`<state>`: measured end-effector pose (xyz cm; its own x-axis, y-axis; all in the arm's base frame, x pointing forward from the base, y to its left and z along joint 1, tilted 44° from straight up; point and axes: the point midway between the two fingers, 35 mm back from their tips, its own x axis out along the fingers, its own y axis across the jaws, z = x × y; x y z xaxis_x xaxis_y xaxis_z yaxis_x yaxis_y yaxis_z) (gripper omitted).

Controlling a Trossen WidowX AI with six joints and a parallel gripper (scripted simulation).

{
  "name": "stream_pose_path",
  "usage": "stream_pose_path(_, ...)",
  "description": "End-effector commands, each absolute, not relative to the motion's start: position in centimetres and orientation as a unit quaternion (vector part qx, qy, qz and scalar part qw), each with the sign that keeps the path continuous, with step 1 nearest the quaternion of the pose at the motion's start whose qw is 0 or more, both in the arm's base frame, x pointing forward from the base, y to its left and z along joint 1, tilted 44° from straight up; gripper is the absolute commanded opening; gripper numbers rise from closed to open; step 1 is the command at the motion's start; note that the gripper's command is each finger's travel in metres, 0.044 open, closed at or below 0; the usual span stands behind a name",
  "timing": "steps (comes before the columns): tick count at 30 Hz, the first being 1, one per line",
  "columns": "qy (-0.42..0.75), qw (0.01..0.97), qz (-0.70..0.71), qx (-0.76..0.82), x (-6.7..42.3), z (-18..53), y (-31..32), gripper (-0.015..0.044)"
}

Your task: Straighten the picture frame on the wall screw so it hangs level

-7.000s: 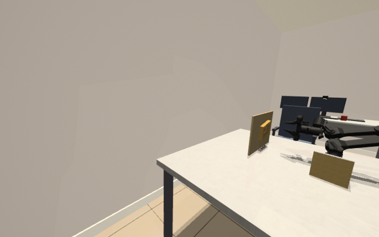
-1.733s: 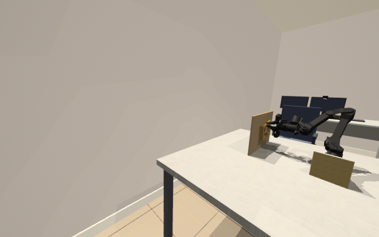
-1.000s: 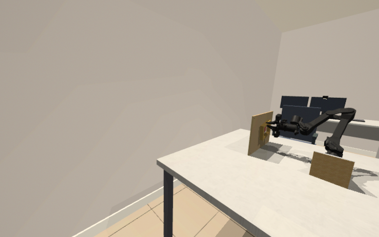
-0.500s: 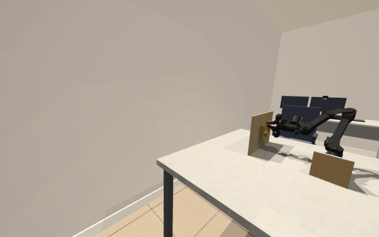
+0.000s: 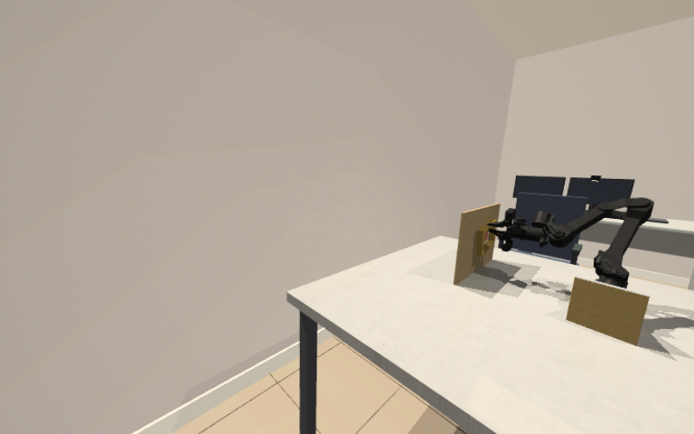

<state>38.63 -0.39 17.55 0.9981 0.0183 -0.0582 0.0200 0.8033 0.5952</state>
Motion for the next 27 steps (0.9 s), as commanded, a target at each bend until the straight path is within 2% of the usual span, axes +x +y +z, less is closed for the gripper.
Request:
stream_pose_path(1,0.028,0.949,0.004,0.313,38.67,17.76,-0.30,0.0000)
stream_pose_path(27,0.028,0.949,0.004,0.313,38.67,17.53,-0.64,0.0000)
